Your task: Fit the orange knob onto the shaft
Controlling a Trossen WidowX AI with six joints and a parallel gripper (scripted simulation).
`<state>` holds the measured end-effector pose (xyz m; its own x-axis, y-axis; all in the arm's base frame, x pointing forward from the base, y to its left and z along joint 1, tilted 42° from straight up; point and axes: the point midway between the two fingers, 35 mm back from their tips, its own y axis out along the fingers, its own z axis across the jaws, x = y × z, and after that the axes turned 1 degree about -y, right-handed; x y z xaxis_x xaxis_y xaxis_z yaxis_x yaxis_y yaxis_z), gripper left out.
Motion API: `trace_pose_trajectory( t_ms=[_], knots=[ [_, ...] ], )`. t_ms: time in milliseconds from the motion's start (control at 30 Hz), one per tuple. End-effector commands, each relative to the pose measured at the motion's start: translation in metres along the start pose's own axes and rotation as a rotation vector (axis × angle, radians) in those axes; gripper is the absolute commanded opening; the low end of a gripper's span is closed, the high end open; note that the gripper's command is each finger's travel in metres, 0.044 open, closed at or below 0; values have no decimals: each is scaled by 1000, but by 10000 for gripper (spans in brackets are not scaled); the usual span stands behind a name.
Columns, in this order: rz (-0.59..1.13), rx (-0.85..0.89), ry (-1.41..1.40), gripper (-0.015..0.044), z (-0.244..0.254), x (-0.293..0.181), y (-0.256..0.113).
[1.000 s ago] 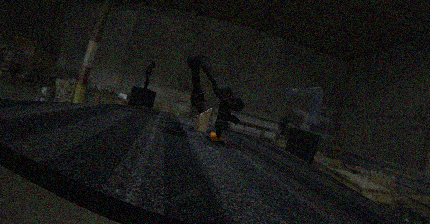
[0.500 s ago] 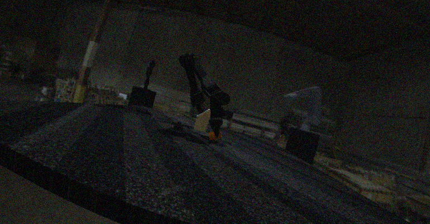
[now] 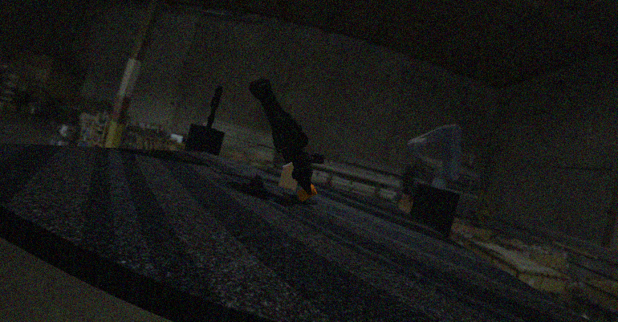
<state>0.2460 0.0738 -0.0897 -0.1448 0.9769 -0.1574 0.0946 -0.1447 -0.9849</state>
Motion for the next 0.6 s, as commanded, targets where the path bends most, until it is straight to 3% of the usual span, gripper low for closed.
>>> trace_pose_trajectory(
  t_ms=[0, 567],
  knots=[
    [-73, -2, -4, 181, 1, -4, -3],
    [-364, -3, -5, 181, 2, -23, -10]
  ],
)
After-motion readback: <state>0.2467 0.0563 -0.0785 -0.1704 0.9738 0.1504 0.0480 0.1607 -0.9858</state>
